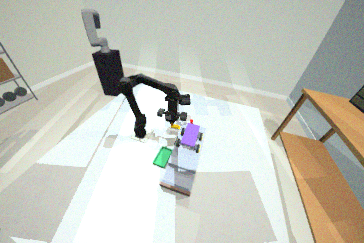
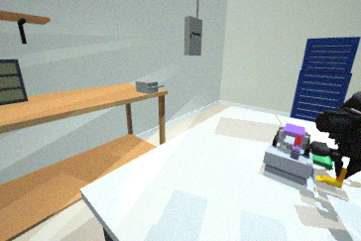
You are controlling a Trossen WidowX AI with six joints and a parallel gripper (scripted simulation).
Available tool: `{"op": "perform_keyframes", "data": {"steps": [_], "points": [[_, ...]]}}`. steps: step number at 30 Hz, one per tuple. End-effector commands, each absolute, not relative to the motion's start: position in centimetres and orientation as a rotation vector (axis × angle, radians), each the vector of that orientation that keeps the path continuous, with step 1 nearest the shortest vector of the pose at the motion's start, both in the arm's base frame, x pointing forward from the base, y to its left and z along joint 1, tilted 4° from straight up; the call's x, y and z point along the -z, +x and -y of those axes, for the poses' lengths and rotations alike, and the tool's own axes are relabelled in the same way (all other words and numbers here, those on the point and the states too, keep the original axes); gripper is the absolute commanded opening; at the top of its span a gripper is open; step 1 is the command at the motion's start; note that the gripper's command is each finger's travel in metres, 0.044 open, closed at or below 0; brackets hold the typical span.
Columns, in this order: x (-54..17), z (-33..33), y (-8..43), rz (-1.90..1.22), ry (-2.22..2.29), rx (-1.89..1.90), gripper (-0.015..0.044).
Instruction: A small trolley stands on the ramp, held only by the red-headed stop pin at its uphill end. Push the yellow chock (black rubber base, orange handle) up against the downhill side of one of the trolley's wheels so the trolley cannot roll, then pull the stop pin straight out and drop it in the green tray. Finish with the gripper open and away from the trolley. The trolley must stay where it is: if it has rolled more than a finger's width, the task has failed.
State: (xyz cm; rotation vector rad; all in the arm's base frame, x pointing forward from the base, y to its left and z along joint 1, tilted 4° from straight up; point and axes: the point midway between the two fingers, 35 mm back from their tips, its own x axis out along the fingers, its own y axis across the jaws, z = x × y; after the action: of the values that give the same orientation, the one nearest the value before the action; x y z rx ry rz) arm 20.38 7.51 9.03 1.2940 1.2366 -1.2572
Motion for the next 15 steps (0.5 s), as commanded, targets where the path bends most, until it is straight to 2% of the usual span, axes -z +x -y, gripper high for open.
{"op": "perform_keyframes", "data": {"steps": [1,15], "points": [[-10.5,-7.4,20.4,-1.239,1.296,1.251,0.0000],[-15.0,-7.2,20.6,-1.238,1.296,1.251,0.0000]]}}
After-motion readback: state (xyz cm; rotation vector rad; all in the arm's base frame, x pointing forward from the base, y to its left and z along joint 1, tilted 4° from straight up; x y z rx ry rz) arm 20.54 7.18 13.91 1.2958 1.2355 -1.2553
